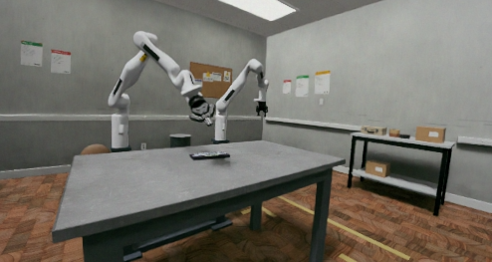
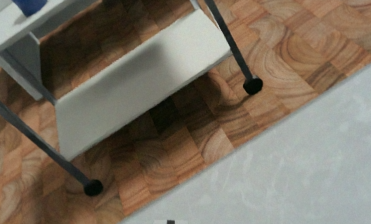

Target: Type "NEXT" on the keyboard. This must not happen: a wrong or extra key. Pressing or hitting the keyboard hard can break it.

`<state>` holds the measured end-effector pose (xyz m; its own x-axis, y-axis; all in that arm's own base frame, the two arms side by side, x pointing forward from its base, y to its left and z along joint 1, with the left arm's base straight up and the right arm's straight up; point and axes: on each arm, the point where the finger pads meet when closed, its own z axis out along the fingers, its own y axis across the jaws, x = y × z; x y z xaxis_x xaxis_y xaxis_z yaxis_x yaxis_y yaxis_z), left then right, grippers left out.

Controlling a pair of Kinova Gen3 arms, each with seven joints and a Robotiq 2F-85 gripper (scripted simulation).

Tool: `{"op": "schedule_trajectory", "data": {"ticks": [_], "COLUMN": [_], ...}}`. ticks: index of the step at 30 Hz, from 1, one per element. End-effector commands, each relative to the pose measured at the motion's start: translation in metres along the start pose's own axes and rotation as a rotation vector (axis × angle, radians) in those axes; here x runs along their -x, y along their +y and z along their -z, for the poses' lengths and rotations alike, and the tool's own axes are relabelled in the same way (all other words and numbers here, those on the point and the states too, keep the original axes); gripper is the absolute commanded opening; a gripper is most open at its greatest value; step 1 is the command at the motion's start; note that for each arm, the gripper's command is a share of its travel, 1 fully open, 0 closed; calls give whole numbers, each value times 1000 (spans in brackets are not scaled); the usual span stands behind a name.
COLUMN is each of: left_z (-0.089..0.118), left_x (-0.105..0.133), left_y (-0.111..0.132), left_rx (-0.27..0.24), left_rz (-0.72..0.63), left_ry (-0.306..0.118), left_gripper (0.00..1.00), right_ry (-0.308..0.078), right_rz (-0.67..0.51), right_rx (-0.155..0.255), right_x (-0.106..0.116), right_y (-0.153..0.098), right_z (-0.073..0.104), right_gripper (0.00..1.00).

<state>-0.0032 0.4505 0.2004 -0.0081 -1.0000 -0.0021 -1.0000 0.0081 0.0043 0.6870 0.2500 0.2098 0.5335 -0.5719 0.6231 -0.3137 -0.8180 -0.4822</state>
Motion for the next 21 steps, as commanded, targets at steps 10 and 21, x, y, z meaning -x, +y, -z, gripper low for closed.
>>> {"op": "schedule_trajectory", "data": {"ticks": [10, 21], "left_z": [0, 0], "left_x": [0, 0], "left_y": [0, 0], "left_rx": [-4, -4], "left_rz": [16, 16], "left_ry": [2, 2], "left_gripper": [1000, 1000], "right_ry": [-42, -85], "right_rz": [43, 82], "right_rx": [31, 65], "right_x": [43, 83], "right_y": [-12, -17], "right_z": [3, 9], "right_gripper": [99, 99]}}
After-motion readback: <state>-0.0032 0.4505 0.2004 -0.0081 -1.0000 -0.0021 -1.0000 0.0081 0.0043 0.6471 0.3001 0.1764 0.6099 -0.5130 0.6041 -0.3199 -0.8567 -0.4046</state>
